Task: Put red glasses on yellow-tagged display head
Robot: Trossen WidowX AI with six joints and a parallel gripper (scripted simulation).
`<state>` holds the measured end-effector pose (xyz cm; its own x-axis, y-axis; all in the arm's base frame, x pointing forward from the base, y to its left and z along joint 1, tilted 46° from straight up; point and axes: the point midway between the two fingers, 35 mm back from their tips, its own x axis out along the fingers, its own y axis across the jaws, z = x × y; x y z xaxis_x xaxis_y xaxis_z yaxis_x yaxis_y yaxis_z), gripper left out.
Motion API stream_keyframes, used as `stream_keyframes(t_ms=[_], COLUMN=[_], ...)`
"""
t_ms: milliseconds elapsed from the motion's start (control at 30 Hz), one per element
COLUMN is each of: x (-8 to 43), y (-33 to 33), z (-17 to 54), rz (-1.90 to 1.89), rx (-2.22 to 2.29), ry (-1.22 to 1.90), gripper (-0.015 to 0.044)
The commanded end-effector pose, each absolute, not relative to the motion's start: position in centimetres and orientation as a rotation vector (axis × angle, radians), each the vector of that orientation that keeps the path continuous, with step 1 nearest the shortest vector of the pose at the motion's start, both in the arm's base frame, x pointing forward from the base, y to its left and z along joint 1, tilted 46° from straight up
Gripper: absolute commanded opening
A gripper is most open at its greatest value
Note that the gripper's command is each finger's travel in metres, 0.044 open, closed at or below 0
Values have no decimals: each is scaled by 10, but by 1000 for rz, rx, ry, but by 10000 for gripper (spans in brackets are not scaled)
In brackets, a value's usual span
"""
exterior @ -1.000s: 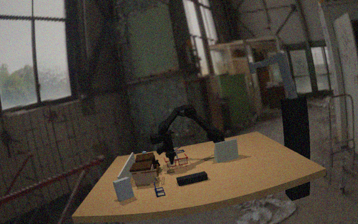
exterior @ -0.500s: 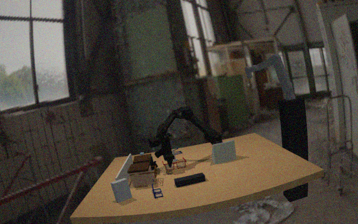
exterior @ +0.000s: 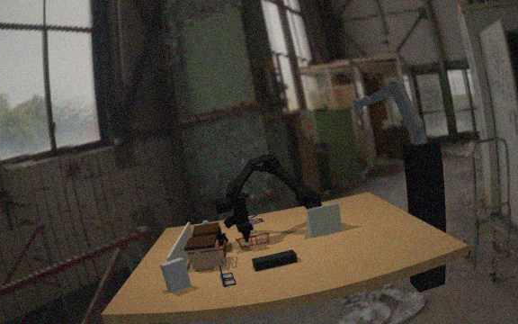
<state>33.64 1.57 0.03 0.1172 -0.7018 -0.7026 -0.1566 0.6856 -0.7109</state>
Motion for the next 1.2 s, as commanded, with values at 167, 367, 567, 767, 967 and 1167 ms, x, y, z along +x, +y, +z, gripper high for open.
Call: stream_keyframes(t_ms=[167,367,567,767,967,1167], x=[337,337,336,329,330,330], y=[15,15,22,57,52,52], z=[11,14,18,39,35,35], rz=[-461,-461,-460,-459,-453,-453], rx=[-770,-772,-772,-771,-779,-779], ry=[1424,1425,1426,1426,1424,1424], gripper=[108,108,108,108,200,200])
